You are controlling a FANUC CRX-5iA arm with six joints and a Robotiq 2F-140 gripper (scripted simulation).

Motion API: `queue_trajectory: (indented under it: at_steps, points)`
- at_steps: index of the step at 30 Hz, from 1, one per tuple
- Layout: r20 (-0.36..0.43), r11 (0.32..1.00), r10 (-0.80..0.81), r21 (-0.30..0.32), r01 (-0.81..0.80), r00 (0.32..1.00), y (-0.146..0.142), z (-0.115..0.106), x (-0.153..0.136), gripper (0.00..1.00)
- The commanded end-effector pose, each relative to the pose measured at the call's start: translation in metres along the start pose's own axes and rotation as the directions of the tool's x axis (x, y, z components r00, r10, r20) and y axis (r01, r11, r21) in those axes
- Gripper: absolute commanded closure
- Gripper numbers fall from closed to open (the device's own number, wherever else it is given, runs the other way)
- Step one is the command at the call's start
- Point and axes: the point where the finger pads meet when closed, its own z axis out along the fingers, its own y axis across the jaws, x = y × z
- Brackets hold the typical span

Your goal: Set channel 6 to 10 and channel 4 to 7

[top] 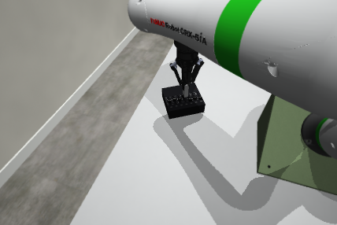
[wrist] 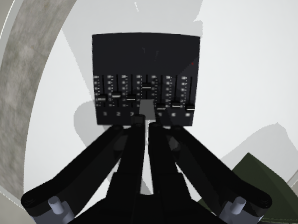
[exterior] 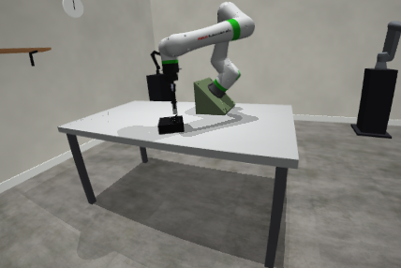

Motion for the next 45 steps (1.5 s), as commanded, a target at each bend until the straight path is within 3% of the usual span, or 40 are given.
queue_trajectory:
  at_steps: [1,22,28,45]
  points:
    - [0.000,1.000,0.000,0.000,0.000,1.000,0.000,-0.007,0.000,1.00]
    - [0.000,1.000,0.000,0.000,0.000,1.000,0.003,-0.011,-0.002,1.00]
    - [0.000,1.000,0.000,0.000,0.000,1.000,0.043,-0.007,-0.027,1.00]
    - [0.000,1.000,0.000,0.000,0.000,1.000,0.043,-0.007,-0.028,1.00]
